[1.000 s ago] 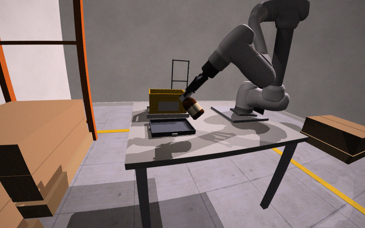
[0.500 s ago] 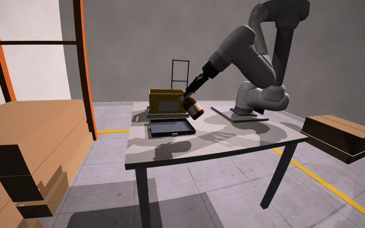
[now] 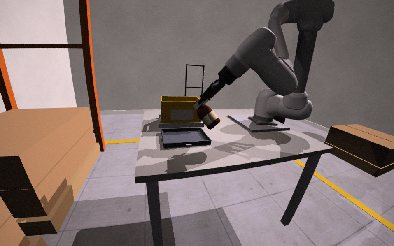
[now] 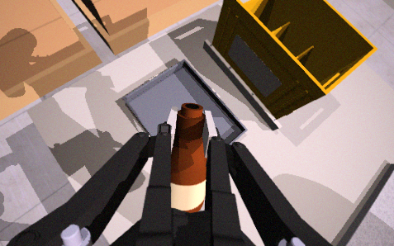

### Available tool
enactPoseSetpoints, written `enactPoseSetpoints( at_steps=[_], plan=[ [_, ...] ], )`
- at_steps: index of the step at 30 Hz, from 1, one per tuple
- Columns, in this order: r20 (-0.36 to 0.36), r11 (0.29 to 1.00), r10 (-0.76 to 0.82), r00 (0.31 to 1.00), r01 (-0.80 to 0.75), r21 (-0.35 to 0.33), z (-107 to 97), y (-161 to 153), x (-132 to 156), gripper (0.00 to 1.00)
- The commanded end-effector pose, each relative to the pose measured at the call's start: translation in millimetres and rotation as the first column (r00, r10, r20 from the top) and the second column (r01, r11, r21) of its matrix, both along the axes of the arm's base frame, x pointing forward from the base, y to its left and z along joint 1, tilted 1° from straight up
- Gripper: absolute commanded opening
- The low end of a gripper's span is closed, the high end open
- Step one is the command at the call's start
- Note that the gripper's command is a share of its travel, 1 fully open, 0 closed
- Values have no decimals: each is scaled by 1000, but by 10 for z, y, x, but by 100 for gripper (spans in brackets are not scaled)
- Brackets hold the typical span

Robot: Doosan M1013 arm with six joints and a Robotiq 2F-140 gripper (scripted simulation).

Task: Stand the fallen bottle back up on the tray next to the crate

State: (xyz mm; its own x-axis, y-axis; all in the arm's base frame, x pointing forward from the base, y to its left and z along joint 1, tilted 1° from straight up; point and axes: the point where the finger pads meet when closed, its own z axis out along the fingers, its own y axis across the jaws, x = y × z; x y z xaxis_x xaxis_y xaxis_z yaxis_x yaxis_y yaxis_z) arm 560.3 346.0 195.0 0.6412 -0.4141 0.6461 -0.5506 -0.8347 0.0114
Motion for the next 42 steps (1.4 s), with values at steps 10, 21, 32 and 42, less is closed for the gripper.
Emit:
enactPoseSetpoints(
  at_steps=[10, 21, 32, 42],
  plan=[
    [0, 1000, 0, 1000, 0, 0, 1, 0, 0, 10],
    [2, 1000, 0, 1000, 0, -2, -1, -1, -1, 10],
    [32, 1000, -2, 999, 3, -26, -13, -9, -9, 10],
    [78, 998, -1, 997, 5, -58, -21, -8, -17, 10]
  ],
)
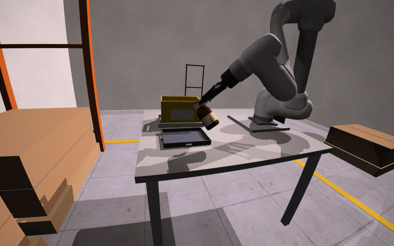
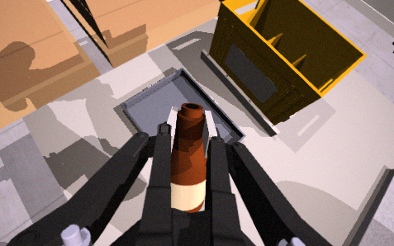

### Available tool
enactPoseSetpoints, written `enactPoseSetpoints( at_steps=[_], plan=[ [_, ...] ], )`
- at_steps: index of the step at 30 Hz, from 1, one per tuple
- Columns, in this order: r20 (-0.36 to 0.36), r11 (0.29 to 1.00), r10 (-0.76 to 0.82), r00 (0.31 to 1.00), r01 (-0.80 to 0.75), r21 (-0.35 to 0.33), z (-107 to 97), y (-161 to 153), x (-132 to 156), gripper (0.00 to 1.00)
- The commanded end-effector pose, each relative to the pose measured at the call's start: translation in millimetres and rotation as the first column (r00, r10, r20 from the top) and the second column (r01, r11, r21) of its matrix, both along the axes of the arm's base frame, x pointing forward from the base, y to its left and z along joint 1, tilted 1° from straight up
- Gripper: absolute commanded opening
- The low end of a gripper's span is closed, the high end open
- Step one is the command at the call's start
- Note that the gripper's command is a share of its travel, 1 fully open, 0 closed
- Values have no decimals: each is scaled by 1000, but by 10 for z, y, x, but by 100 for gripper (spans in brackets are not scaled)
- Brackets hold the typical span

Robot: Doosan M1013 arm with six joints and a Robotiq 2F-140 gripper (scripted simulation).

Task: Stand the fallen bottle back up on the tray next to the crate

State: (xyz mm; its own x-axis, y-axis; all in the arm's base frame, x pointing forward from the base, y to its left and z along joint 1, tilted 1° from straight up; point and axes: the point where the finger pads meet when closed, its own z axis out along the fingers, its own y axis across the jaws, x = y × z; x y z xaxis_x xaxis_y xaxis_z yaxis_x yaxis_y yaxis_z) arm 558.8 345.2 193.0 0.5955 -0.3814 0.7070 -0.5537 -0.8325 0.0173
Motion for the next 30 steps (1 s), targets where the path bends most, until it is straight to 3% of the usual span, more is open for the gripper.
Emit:
enactPoseSetpoints(
  at_steps=[1, 12, 30],
  plan=[
    [18, 1000, 0, 1000, 0, -11, -1, 1, -3, 10],
    [70, 999, 6, 998, -3, -41, 3, 19, -8, 10],
    [79, 999, 7, 997, -3, -46, 5, 23, -8, 10]
  ],
)
